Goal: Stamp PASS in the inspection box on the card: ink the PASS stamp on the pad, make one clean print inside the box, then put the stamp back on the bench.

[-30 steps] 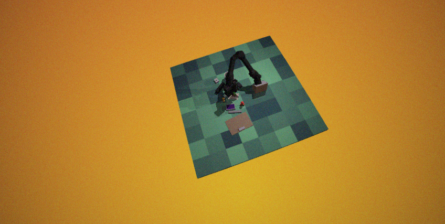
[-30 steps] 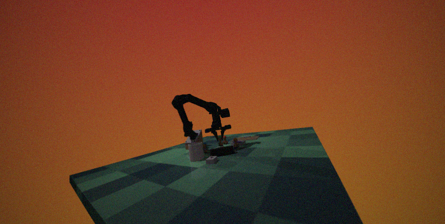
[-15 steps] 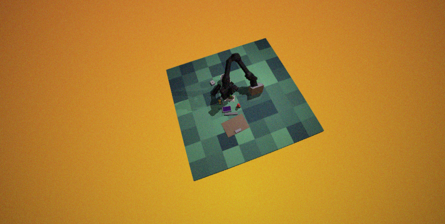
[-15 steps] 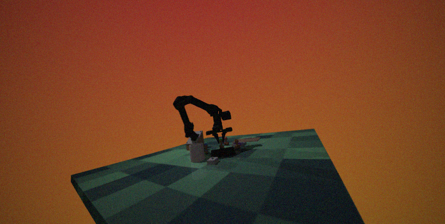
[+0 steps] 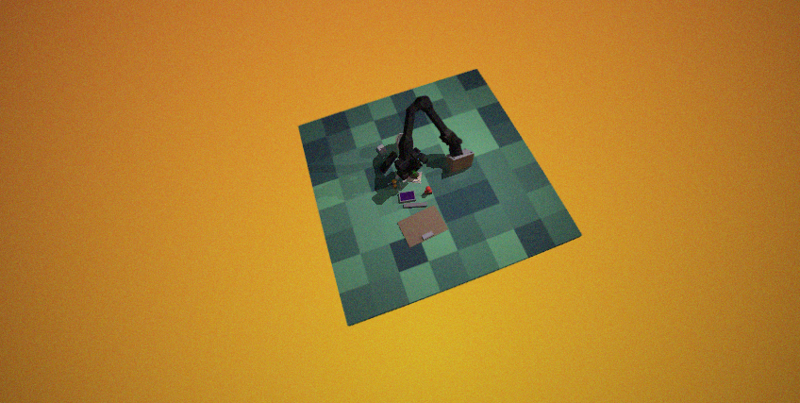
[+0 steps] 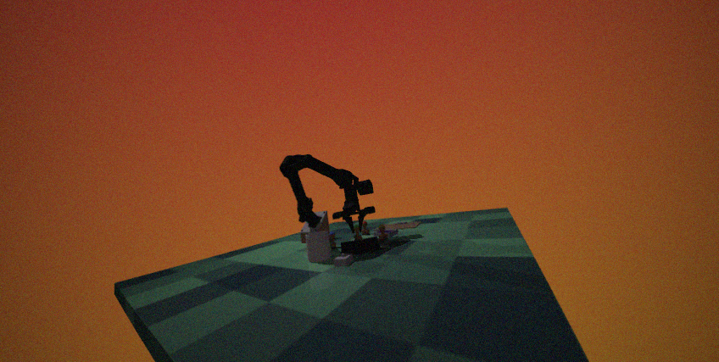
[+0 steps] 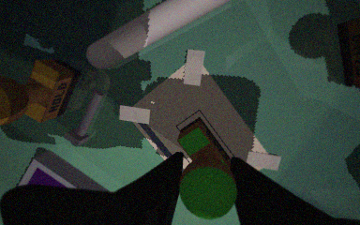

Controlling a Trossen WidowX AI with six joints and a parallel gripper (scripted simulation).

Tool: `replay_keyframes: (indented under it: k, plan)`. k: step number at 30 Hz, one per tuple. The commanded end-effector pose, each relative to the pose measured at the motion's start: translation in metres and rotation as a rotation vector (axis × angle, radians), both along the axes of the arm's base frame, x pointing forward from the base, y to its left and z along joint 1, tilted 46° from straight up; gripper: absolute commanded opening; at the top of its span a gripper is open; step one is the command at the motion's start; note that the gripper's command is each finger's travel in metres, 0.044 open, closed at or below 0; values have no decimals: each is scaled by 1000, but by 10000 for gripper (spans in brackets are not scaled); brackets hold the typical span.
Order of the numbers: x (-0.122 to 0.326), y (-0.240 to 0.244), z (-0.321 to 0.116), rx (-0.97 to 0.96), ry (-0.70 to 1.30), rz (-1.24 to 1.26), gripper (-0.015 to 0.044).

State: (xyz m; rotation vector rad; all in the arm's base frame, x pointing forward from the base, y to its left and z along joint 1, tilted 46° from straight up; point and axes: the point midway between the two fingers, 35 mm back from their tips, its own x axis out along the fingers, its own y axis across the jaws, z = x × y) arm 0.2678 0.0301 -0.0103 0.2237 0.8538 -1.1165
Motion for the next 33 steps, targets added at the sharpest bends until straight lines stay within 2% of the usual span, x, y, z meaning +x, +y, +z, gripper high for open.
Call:
replay_keyframes:
  k: [1, 33]
  plan:
    - [0, -1, -1, -6, 2, 4, 0]
    - [1, -3, -3, -7, 2, 4, 0]
